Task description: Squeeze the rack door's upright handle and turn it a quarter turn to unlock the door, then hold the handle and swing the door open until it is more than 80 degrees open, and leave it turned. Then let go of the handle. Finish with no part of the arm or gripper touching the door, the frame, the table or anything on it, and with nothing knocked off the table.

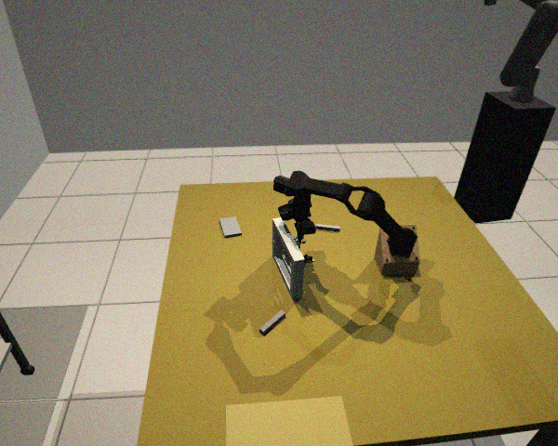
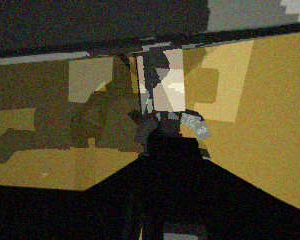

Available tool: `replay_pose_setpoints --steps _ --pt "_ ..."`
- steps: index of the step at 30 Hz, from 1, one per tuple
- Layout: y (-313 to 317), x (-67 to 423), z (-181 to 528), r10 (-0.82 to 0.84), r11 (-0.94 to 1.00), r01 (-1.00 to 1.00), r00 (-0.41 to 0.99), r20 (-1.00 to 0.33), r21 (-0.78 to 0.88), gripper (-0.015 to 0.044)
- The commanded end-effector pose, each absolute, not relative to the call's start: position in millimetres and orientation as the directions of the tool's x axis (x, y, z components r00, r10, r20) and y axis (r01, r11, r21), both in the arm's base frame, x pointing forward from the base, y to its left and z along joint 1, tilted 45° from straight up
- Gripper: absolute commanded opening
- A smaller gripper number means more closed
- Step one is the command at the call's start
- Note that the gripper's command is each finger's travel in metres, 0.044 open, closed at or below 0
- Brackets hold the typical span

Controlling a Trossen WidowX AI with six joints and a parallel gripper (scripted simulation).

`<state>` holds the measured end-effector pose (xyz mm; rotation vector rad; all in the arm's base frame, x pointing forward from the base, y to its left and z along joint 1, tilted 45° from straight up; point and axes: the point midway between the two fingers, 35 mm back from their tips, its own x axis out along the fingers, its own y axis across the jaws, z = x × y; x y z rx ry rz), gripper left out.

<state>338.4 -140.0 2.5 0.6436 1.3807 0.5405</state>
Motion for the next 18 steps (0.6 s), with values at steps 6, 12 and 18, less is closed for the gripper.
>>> replay_pose_setpoints --steps 6,12,18 --pt "-140.3 339.1 3.1 0.687 0.612 0.433 0.123 -0.716 0.662 0.0014" --pt "-140.3 339.1 3.1 0.687 0.471 0.674 0.123 -0.716 0.569 0.0014" --pt "-140.3 339.1 3.1 0.687 0.290 0.857 0.123 -0.716 0.426 0.0014"
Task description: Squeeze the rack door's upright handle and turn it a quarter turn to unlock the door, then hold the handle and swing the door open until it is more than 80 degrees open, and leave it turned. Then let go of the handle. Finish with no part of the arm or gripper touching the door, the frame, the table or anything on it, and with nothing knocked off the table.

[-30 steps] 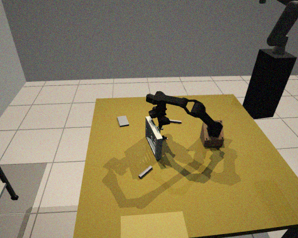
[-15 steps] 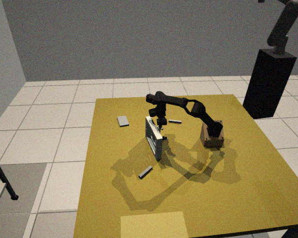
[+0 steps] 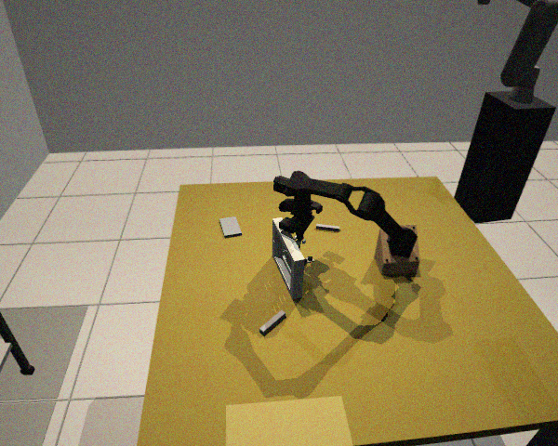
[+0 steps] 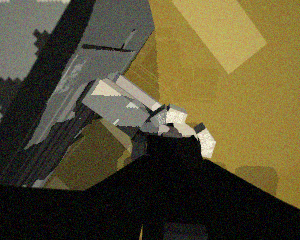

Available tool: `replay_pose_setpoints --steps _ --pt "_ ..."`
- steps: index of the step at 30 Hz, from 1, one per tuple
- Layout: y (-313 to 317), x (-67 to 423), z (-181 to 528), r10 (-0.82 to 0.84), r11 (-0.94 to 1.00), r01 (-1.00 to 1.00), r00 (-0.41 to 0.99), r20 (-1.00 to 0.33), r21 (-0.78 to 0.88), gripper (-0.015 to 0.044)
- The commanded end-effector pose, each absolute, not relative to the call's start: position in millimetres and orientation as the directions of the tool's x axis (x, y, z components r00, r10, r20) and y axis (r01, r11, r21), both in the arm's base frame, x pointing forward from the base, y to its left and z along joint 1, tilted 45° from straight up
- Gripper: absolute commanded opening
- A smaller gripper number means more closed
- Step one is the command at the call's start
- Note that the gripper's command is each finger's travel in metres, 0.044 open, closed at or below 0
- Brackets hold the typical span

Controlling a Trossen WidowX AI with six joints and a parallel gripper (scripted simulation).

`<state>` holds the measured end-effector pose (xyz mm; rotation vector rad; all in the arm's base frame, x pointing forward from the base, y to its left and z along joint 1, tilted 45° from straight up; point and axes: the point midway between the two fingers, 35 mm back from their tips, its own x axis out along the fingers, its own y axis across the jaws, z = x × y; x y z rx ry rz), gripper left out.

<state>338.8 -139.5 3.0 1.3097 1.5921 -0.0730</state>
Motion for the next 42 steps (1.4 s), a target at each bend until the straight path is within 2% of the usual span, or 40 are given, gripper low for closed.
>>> replay_pose_setpoints --steps 1,8,15,28,38,42 --pt "-140.3 339.1 3.1 0.687 0.257 0.881 0.123 -0.716 0.398 0.0014" --pt "-140.3 339.1 3.1 0.687 0.012 0.983 0.123 -0.716 0.181 0.0014" --pt "-140.3 339.1 3.1 0.687 -0.228 0.972 0.123 -0.716 -0.052 0.0014" --pt "-140.3 339.1 3.1 0.687 -0.251 0.965 0.123 -0.716 -0.074 0.0014" --pt "-140.3 339.1 3.1 0.687 -0.251 0.965 0.123 -0.716 -0.074 0.0276" --pt "-140.3 339.0 3.1 0.687 -0.200 0.980 0.123 -0.716 -0.023 0.0286"
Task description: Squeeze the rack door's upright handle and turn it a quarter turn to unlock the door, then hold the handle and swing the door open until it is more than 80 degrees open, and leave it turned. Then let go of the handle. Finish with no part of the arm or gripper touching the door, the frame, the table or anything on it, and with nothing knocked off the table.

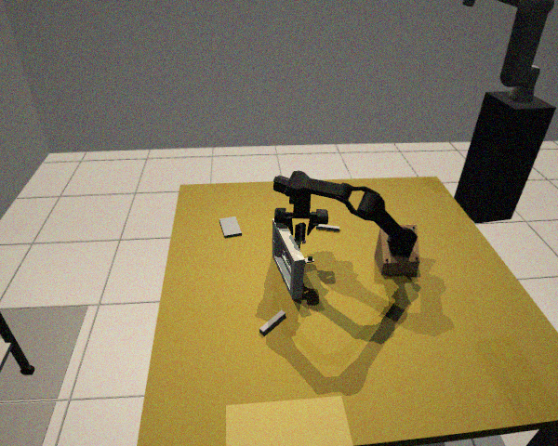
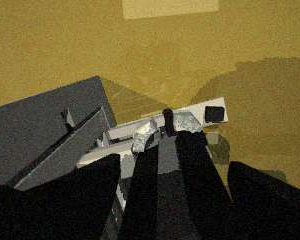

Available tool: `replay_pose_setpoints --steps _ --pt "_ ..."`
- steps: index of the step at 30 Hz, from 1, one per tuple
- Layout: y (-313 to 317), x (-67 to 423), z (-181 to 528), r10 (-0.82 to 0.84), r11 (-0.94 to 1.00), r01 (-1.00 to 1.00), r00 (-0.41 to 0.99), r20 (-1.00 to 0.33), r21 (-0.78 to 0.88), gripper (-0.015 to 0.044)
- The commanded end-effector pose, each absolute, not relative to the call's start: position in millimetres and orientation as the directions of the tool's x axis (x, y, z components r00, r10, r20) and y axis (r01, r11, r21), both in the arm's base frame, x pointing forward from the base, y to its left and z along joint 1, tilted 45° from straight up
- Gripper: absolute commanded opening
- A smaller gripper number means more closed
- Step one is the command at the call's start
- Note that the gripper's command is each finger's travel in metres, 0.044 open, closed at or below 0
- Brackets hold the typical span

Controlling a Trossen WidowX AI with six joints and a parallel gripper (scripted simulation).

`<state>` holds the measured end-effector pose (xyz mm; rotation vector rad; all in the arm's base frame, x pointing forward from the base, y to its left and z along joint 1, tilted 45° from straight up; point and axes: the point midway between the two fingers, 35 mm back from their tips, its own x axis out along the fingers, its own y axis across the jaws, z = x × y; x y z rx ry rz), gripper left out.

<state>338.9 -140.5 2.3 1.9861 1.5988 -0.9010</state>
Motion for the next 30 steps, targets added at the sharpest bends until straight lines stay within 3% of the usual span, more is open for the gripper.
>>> replay_pose_setpoints --steps 1,14,30 --pt "-140.3 339.0 3.1 0.687 -0.165 0.986 0.123 -0.716 0.011 0.0286" --pt "-140.4 339.0 3.0 0.687 0.293 0.855 0.123 -0.716 0.428 0.0286" --pt "-140.3 339.0 3.0 0.687 0.679 0.241 0.123 -0.716 0.693 0.0286"
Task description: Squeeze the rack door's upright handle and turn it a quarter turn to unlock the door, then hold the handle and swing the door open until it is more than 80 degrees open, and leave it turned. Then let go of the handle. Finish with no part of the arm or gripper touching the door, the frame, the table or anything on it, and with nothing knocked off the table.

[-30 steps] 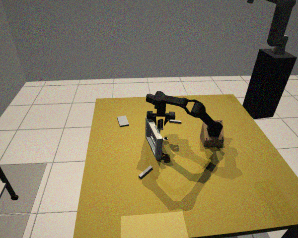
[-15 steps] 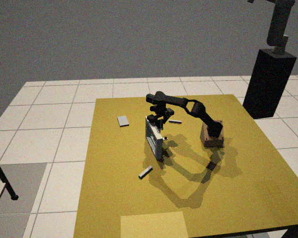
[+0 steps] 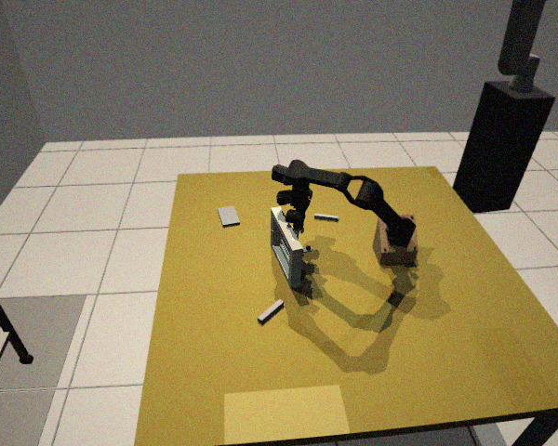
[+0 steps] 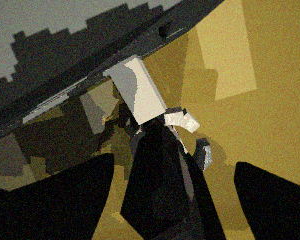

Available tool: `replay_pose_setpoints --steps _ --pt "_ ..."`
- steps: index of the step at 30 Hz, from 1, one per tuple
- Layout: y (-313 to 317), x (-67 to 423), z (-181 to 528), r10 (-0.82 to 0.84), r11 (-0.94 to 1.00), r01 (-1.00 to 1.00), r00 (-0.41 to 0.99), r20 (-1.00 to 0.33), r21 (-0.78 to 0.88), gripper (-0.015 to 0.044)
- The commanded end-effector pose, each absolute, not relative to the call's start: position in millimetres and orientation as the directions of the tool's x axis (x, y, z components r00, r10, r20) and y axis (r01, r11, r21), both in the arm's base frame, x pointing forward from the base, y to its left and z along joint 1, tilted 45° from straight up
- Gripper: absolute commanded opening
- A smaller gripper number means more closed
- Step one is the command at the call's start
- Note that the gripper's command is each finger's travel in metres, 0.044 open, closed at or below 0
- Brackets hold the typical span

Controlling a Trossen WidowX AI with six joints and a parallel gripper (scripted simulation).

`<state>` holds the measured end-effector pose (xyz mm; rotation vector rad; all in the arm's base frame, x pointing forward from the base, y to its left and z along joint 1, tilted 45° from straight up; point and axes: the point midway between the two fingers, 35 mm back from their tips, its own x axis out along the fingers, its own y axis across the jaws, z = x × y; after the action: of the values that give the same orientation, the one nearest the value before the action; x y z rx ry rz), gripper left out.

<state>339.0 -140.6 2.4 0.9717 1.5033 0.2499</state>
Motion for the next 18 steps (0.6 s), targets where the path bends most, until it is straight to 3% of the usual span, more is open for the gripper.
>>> replay_pose_setpoints --steps 1,9,18 --pt "-140.3 339.0 3.0 0.687 0.691 0.193 0.123 -0.716 0.696 0.0286" --pt "-140.3 339.0 3.0 0.687 0.724 -0.198 0.123 -0.716 0.661 0.0286" --pt "-140.3 339.0 3.0 0.687 0.627 -0.598 0.123 -0.716 0.499 0.0286"
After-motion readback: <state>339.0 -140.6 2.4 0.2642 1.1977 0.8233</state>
